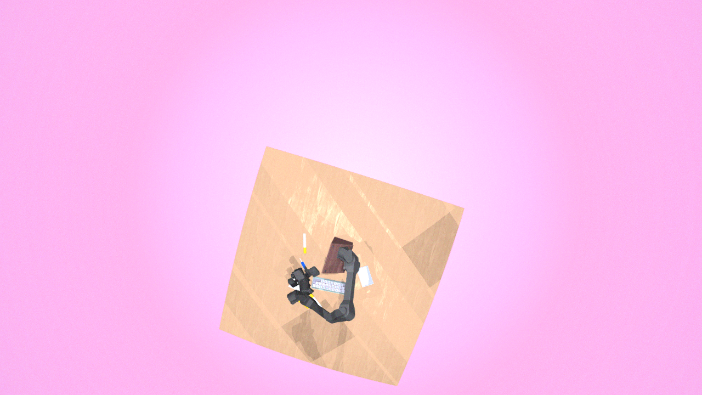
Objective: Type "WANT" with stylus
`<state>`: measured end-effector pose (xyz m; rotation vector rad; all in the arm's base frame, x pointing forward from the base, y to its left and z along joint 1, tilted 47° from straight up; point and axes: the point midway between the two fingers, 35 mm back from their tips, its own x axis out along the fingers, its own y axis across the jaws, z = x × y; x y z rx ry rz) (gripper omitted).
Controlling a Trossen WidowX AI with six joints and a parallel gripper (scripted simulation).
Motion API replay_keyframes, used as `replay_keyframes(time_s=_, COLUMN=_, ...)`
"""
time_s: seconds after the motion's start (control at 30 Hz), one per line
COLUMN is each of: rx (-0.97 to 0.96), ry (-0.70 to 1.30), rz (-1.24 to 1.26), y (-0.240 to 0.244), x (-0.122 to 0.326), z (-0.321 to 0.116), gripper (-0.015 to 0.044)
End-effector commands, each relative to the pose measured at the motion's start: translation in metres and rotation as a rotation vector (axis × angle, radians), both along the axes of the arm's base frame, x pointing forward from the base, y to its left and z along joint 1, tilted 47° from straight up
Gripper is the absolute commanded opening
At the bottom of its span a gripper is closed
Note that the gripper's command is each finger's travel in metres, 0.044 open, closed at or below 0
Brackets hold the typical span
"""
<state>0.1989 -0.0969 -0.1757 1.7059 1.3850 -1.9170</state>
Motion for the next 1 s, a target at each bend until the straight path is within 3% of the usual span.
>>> replay_keyframes(time_s=0.0, rx=0.002, ry=0.003, rz=-0.006, y=0.003, x=0.0, z=-0.002, gripper=0.015)
replay_keyframes(time_s=0.97, rx=0.003, ry=0.003, rz=-0.006, y=0.02, x=0.002, z=-0.017, gripper=0.015)
